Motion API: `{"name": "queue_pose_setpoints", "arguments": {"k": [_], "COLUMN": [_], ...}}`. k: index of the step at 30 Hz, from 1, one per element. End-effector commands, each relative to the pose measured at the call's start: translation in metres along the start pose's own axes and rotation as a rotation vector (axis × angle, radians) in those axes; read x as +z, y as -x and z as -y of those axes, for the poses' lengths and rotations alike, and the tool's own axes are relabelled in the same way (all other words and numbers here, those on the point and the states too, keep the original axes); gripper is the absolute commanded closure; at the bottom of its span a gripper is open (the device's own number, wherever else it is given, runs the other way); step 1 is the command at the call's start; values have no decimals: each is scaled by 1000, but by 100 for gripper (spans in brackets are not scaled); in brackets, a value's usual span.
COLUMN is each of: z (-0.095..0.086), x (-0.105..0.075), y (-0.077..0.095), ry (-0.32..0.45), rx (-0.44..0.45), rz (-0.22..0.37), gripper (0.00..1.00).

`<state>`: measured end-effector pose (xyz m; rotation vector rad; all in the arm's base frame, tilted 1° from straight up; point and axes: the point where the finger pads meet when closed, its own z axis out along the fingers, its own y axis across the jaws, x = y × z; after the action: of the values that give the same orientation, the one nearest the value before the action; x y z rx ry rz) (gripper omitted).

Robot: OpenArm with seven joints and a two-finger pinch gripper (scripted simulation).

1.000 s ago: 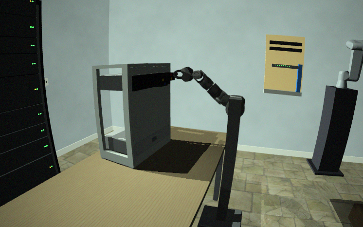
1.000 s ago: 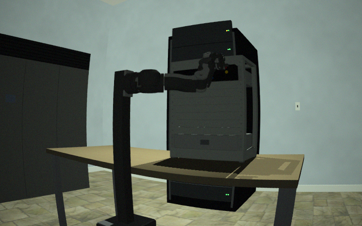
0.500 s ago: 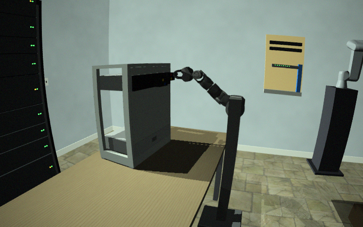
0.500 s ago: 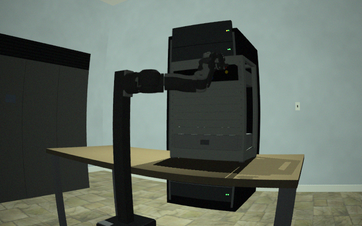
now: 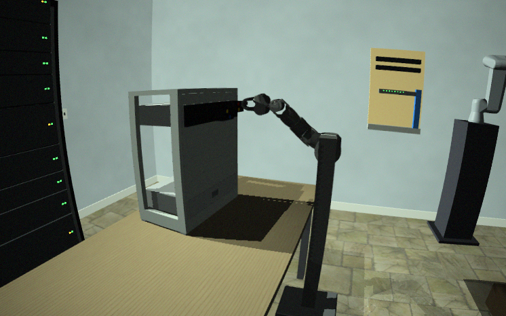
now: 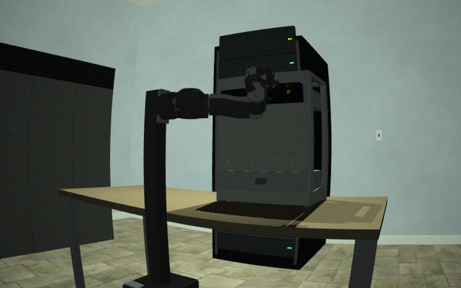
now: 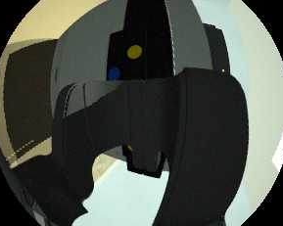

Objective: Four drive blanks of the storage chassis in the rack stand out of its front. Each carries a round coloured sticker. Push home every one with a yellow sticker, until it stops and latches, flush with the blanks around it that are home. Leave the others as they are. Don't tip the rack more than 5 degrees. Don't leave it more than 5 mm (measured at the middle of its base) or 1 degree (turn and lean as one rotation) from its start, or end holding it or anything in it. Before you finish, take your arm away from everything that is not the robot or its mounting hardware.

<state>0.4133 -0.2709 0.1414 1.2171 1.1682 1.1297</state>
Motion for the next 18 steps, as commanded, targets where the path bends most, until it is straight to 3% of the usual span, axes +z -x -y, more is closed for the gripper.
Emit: {"name": "queue_pose_setpoints", "arguments": {"k": [1, 8, 15, 18], "z": [5, 9, 10, 10], "x": [-3, -23, -24, -17], "y": [-7, -56, -61, -61], "ry": [-18, -18, -19, -19], "rx": [24, 25, 26, 26], "rz": [25, 26, 27, 27], "gripper": [100, 100, 100, 100]}}
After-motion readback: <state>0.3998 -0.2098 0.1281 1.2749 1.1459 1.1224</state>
